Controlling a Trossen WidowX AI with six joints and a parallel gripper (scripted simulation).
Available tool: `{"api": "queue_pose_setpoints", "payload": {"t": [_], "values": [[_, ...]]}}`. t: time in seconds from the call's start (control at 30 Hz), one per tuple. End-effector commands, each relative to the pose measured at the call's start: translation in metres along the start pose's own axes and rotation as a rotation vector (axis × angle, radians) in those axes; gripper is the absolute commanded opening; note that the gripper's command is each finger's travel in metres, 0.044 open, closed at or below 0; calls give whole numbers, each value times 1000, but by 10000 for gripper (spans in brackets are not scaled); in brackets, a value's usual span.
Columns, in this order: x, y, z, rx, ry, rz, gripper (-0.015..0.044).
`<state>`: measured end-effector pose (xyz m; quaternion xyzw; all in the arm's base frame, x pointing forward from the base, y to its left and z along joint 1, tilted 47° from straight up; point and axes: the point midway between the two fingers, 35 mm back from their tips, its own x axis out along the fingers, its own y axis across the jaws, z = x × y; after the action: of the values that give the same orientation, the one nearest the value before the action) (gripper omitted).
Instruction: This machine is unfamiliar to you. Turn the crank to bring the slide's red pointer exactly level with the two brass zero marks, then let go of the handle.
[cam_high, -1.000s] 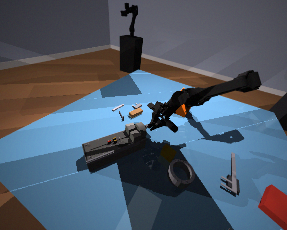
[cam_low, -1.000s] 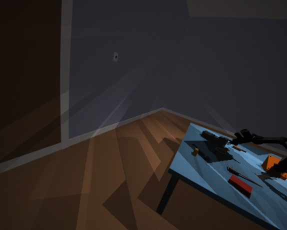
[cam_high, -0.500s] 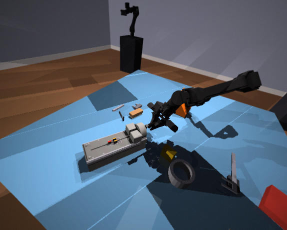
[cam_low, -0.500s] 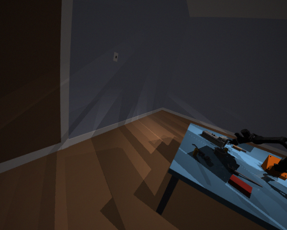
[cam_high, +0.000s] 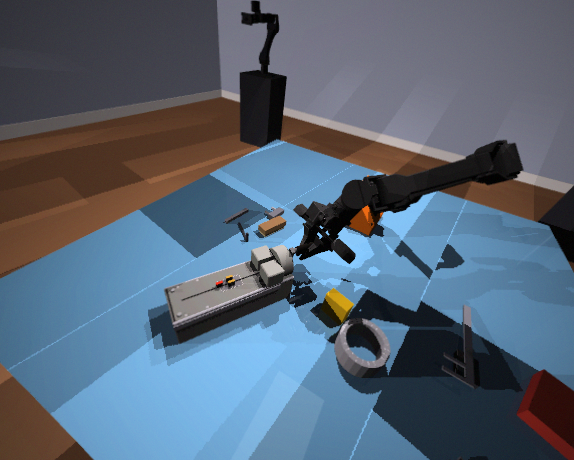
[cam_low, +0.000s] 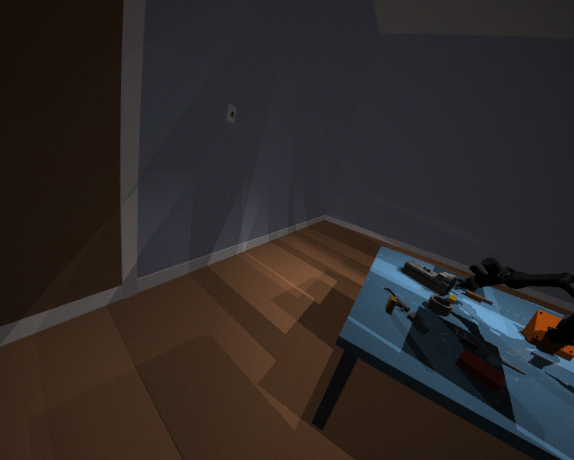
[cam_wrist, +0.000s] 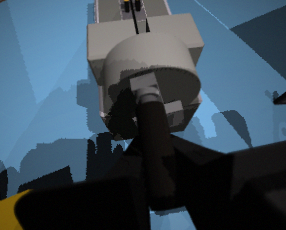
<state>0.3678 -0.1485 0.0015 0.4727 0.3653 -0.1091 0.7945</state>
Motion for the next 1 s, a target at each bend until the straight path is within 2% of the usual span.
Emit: {"api": "queue_pose_setpoints", "payload": {"t": [0.0, 0.97], "values": [[-2, -9, 1, 15, -8, -21, 0], [-1, -16, 0, 15, -8, -21, 0]]}}
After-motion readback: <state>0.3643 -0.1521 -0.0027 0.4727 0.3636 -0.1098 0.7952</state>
